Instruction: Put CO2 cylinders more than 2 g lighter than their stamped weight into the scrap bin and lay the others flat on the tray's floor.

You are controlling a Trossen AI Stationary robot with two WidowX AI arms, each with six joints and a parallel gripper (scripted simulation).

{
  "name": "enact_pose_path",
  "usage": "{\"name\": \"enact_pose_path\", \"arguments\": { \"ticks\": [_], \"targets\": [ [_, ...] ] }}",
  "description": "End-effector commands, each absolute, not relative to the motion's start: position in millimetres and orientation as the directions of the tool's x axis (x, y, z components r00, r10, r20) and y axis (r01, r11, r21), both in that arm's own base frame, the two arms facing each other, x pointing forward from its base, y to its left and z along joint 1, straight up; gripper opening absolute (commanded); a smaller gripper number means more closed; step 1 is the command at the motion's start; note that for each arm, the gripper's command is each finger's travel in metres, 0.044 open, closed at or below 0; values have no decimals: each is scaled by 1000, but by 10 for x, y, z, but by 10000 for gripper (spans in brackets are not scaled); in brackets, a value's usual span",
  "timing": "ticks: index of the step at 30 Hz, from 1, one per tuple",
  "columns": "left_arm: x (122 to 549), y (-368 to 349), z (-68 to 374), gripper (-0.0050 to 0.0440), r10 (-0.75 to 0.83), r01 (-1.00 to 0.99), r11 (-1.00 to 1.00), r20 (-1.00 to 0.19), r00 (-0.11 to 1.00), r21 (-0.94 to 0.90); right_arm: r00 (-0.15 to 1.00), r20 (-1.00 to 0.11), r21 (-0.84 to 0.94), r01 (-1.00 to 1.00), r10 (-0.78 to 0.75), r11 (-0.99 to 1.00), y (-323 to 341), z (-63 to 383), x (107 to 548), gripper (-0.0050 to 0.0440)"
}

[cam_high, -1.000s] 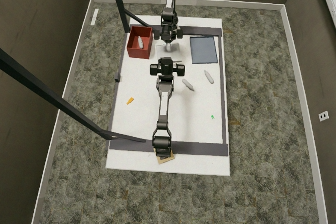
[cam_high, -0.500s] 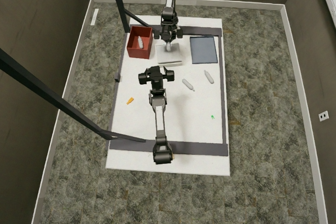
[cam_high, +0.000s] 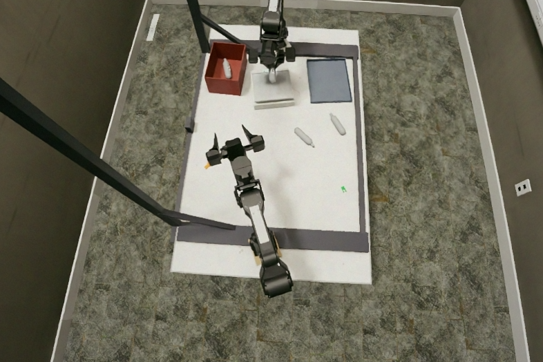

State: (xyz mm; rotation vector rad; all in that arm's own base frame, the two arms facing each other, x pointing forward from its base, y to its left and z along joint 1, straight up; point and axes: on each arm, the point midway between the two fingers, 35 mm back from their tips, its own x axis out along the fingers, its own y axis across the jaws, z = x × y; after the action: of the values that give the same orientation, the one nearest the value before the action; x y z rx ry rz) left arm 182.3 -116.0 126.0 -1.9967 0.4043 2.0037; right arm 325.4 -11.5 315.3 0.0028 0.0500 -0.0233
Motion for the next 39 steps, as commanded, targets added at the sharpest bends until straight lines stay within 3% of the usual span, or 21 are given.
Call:
{"name": "enact_pose_path", "arguments": {
  "ticks": [1, 9, 18, 22, 33, 39],
  "targets": [
    [1847, -1175, 1312, -50, -9, -390, -921, -1000, 15, 3, 998, 55, 0, 6, -6, 1000, -11, 3272, 3137, 440],
    [1851, -1273, 1329, -50, -15, -391, -921, -1000, 24, 4, 998, 68, -2, 6, -6, 1000, -11, 3359, 3178, 440],
    [1663, -1720, 1369, -50, -40, -397, -918, -998, 55, 15, 1000, -3, -4, 19, -19, 1000, -74, 3548, 3461, 440],
    [1387, -2112, 1407, -50, -75, -403, -914, -995, 70, 41, 997, -75, -5, 34, -34, 999, -146, 3696, 3763, 440],
    [679, -2664, 1466, -50, -140, -405, -909, -988, 64, 103, 946, -316, -5, 71, -69, 997, -364, 3461, 4466, 440],
    [489, -2663, 1382, -50, -107, -400, -913, -993, 46, 80, 926, -370, -4, 84, -79, 996, -450, 3466, 4687, 440]
  ]
}}
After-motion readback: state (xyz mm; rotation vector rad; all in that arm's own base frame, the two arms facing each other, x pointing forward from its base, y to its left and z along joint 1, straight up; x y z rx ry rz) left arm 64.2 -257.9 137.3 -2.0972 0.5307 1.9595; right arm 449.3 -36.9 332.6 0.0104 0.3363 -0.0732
